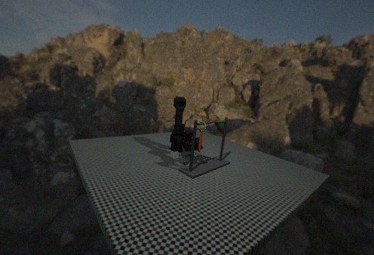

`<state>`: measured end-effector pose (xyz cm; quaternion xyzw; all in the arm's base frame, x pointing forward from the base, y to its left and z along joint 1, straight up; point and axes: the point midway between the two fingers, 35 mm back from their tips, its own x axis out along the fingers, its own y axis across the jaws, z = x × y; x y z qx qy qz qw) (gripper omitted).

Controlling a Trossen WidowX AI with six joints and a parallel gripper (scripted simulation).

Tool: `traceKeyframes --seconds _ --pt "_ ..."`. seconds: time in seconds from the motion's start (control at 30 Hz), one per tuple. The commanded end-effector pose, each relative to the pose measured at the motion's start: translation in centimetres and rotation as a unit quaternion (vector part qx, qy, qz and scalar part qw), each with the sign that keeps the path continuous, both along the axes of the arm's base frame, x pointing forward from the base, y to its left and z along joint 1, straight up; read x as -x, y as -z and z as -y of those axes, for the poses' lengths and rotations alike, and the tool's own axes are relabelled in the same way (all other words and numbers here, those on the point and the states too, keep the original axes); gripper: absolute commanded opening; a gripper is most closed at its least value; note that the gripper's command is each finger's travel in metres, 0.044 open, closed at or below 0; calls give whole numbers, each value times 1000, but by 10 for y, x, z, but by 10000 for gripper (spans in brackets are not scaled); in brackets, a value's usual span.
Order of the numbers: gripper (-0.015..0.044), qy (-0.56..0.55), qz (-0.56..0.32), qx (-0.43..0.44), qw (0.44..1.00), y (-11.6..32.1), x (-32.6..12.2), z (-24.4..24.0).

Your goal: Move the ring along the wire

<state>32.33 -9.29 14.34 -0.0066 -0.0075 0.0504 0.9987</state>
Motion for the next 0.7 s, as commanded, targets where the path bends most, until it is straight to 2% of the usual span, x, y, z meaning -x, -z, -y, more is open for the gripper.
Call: traceKeyframes --seconds 0.0,0.67 --pt "160 0 1 -1 1000 -1 -10 -1" --pt "160 0 2 -1 1000 -1 -32 -6"
